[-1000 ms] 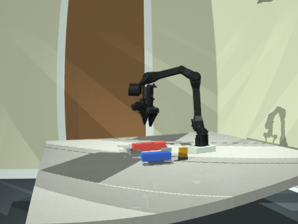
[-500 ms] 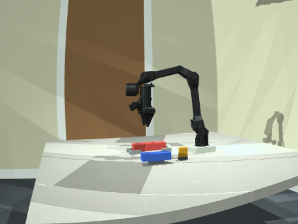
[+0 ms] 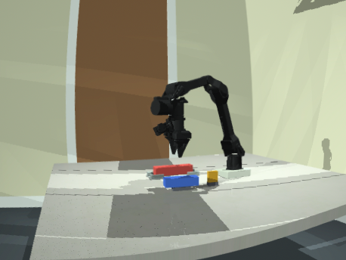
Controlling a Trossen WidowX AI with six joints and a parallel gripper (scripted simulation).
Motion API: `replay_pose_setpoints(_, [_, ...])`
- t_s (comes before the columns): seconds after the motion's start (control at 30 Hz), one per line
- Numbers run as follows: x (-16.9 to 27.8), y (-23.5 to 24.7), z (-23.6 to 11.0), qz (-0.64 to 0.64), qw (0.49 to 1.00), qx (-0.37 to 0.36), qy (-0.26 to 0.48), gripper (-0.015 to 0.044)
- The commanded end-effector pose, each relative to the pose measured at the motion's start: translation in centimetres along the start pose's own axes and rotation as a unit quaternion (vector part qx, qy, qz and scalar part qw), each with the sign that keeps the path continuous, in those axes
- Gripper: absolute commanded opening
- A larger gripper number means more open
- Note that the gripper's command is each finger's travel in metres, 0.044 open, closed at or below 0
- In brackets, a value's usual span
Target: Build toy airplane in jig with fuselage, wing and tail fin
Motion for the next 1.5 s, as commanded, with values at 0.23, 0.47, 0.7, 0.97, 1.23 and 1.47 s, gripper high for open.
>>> replay_pose_setpoints(0.23, [1.2, 2.9, 4.5, 0.016, 1.0, 0.001, 0.006, 0.044])
replay_pose_setpoints(0.47, [1.2, 2.9, 5.8, 0.016, 1.0, 0.001, 0.006, 0.044])
replay_pose_setpoints(0.7, [1.2, 2.9, 6.6, 0.016, 1.0, 0.001, 0.006, 0.044])
replay_pose_setpoints(0.97, [1.2, 3.0, 7.9, 0.016, 1.0, 0.001, 0.006, 0.044])
replay_pose_setpoints(1.23, [1.2, 2.9, 9.2, 0.016, 1.0, 0.001, 0.006, 0.044])
replay_pose_setpoints(1.47, [1.2, 2.9, 10.3, 0.016, 1.0, 0.001, 0.006, 0.044])
Point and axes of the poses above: the point midway between the two fingers, 35 mm back from their tips, its own z axis out along the fingers, its own y axis across the jaws, x = y × z, the point moved 4 cm from there along -z, back along the fingers, and after that the axes turned 8 degrees about z, right-handed, at the moved point
